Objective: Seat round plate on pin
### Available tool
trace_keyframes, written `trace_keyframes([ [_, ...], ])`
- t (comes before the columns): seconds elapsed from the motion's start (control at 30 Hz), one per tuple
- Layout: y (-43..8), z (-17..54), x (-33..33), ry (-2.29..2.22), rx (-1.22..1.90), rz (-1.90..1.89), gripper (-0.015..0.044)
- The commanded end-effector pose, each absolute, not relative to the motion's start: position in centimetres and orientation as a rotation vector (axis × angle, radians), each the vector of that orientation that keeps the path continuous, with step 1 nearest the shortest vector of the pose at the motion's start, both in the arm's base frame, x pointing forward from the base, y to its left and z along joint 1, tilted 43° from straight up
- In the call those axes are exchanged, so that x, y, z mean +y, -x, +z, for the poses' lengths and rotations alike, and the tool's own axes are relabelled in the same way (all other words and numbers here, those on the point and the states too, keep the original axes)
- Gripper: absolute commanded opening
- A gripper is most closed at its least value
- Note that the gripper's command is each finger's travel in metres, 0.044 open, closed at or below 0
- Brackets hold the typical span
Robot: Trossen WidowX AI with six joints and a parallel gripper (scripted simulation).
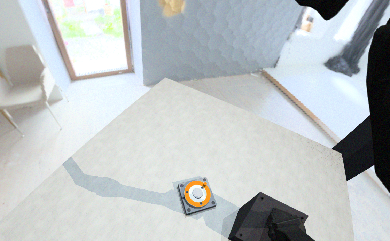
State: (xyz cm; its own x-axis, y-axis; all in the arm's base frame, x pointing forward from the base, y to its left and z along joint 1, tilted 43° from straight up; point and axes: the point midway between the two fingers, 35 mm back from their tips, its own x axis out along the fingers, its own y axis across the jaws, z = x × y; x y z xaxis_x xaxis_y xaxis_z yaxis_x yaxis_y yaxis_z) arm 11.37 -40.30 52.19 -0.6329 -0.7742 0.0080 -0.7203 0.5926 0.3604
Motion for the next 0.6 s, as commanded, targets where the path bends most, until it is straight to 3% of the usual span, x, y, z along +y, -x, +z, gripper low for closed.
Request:
trace_keyframes([
  [0.0,-11.7,51.9,-40.5,-1.265,-2.632,-0.521,0.0374],
  [0.13,-17.3,46.5,-43.3,-1.381,-2.146,-1.028,0.0269],
  [0.3,-20.7,42.6,-44.3,-1.407,-1.799,-1.259,0.0137],
  [0.47,-25.8,35.5,-44.5,-1.390,-1.204,-1.496,0.0006],
  [0.57,-27.5,32.7,-44.1,-1.367,-0.979,-1.544,0.0000],
])
